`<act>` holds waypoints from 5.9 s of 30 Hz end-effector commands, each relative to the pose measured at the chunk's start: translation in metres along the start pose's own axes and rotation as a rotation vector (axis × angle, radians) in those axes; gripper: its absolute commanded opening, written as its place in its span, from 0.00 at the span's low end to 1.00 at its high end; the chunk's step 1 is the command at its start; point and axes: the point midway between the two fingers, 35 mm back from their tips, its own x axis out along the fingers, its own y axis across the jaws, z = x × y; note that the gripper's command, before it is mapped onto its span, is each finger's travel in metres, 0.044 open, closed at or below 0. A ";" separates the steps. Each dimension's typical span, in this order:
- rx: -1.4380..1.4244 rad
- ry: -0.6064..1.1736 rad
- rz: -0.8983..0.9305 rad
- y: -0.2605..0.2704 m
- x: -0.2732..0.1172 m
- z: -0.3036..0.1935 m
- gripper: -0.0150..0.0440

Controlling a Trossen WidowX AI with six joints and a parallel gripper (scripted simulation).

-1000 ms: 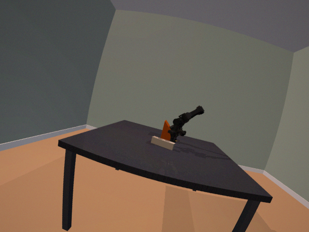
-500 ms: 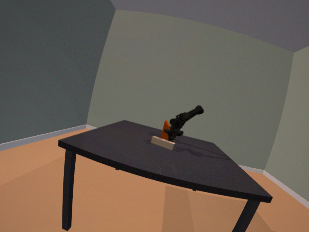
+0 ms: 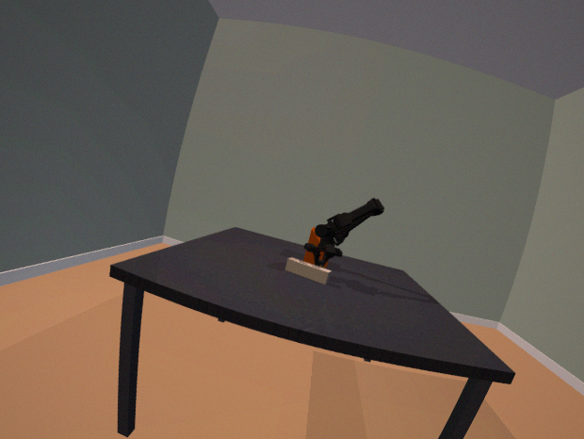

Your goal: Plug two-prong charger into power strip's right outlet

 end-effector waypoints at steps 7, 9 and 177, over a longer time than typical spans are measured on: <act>0.213 0.004 0.008 -0.009 0.005 -0.011 0.25; 0.251 0.005 0.011 -0.011 0.006 -0.013 0.25; 0.763 0.017 0.045 -0.068 0.016 0.006 0.25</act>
